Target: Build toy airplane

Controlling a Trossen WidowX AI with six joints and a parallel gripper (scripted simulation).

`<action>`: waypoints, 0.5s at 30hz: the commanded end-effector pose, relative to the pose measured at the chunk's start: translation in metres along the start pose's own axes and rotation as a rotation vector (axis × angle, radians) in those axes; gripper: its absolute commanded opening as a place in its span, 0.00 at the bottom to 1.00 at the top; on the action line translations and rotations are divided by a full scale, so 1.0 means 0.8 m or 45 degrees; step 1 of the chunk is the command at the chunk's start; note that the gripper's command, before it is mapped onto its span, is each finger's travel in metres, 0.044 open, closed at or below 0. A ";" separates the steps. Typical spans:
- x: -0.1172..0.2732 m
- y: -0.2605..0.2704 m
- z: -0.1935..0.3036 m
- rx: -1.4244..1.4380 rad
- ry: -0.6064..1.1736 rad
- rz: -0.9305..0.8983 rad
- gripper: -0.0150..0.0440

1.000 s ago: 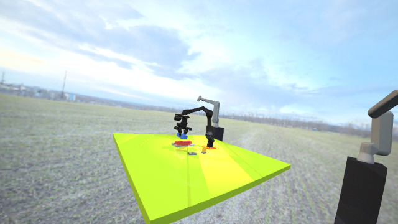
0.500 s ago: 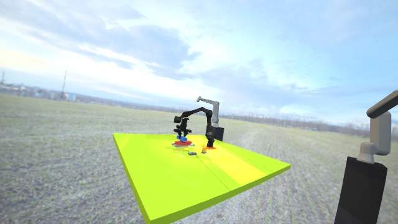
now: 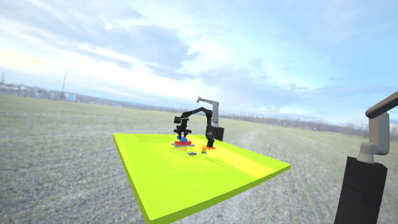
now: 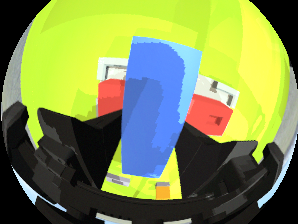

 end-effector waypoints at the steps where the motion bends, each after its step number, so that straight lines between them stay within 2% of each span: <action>1: 0.000 0.000 0.000 0.000 0.000 0.000 0.56; 6: 0.000 0.000 0.000 0.000 0.000 0.000 0.34; 15: 0.000 0.000 0.000 0.000 0.000 0.000 0.74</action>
Point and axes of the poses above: the point midway between the two fingers, 35 mm back from their tips, its own x axis back along the fingers, its own y axis across the jaws, z = x × y, the point moved 1 cm from there along x, back along the fingers, and after that the axes turned 14 degrees about -x, right-handed, at the moved point
